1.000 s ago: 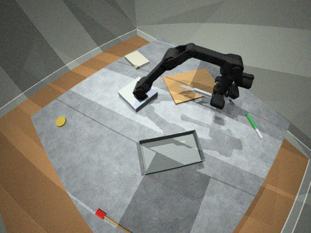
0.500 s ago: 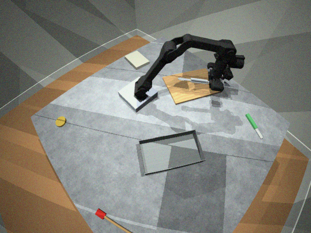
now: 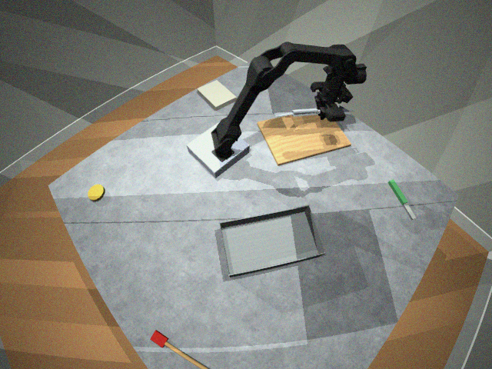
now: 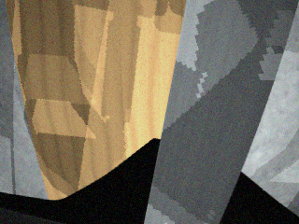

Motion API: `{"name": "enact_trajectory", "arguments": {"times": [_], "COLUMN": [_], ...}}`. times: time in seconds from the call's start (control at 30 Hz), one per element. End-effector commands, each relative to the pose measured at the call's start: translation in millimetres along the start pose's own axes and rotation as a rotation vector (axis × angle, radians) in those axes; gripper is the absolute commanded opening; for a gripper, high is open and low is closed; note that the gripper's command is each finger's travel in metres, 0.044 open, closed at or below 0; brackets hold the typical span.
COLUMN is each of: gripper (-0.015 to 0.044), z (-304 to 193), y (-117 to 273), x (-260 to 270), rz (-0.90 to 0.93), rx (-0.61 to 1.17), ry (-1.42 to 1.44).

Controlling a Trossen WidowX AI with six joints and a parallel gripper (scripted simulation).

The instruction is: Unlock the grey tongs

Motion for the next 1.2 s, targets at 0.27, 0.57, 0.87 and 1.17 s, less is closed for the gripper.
{"name": "enact_trajectory", "arguments": {"times": [0.27,0.57,0.87,1.17], "gripper": [-0.0150,-0.0150,-0.0150,-0.0150], "z": [-20.4,-18.1,-14.8,-13.8], "y": [3.0,3.7,6.5,10.8], "x": [51.1,52.3,54.4,55.5], "rz": [0.010,0.023,0.048,0.074], "rx": [-0.007,-0.081,-0.233,-0.385], "ry": [0.155,0.159,0.166,0.170]}}
Point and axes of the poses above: the point midway between the two fingers, 35 mm back from their tips, its own y axis back along the fingers, its own x axis across the jaws, z = x × y, the point moved 1 cm from there along y, back along the fingers, and after that the axes turned 6 degrees about -y, right-handed, at the moved point
